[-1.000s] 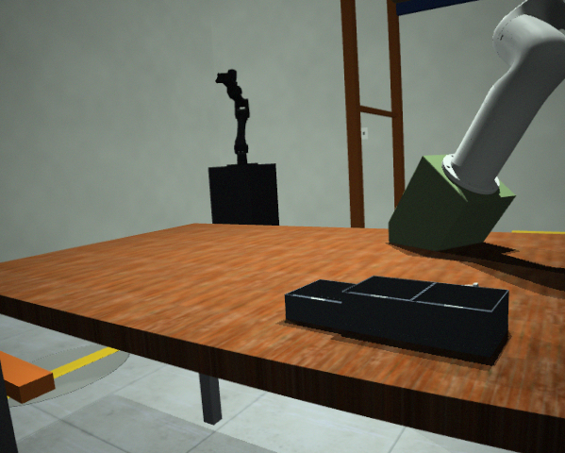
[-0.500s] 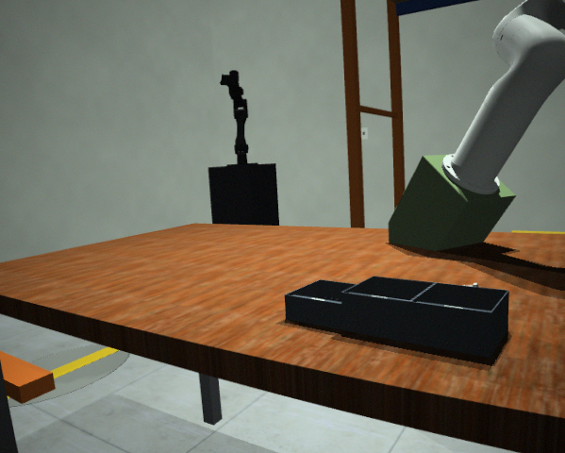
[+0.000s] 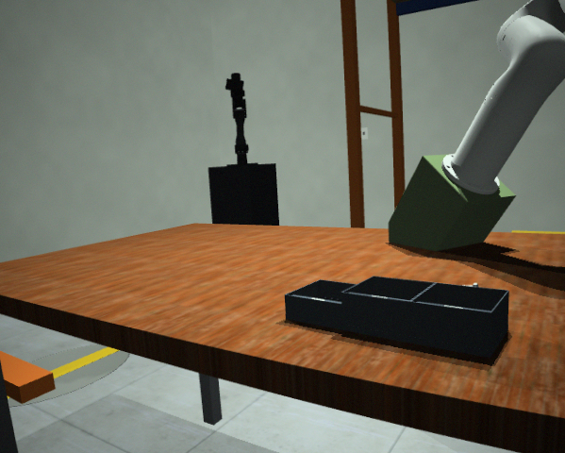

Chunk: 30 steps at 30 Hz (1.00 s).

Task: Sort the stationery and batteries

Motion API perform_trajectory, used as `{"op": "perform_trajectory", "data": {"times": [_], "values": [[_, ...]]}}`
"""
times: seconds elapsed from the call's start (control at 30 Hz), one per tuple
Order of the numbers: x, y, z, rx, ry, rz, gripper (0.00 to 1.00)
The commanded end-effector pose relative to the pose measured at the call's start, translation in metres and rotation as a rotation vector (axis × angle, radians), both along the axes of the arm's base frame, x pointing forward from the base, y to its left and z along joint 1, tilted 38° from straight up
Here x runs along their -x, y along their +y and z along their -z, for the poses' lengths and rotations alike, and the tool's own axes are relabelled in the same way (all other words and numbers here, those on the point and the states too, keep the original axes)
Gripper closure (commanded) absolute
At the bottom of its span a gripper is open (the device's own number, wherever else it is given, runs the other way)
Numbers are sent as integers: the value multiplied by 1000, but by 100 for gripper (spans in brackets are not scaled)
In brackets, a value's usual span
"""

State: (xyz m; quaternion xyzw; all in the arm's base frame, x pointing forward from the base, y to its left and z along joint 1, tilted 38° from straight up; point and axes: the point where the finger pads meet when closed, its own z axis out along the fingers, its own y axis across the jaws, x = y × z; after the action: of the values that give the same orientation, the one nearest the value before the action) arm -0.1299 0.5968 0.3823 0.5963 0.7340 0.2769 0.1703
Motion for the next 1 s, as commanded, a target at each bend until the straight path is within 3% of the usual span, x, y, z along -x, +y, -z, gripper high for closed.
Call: {"op": "perform_trajectory", "data": {"times": [0.0,0.1,0.2,0.27,0.47,0.53,0.6,0.67,0.8,0.87,0.97], "values": [[-11,-2,1,-1,25,51,93],[-19,-1,1,9,25,58,93],[-44,2,-1,9,25,58,93],[-45,3,-1,9,25,58,93],[-92,1,4,25,46,123,93],[-92,1,4,25,46,123,93],[-109,-1,5,38,70,189,93],[-109,-1,5,38,70,189,93],[-139,-4,8,38,70,190,93],[-139,-4,8,38,70,189,93],[-163,-9,11,49,95,257,93]]}}
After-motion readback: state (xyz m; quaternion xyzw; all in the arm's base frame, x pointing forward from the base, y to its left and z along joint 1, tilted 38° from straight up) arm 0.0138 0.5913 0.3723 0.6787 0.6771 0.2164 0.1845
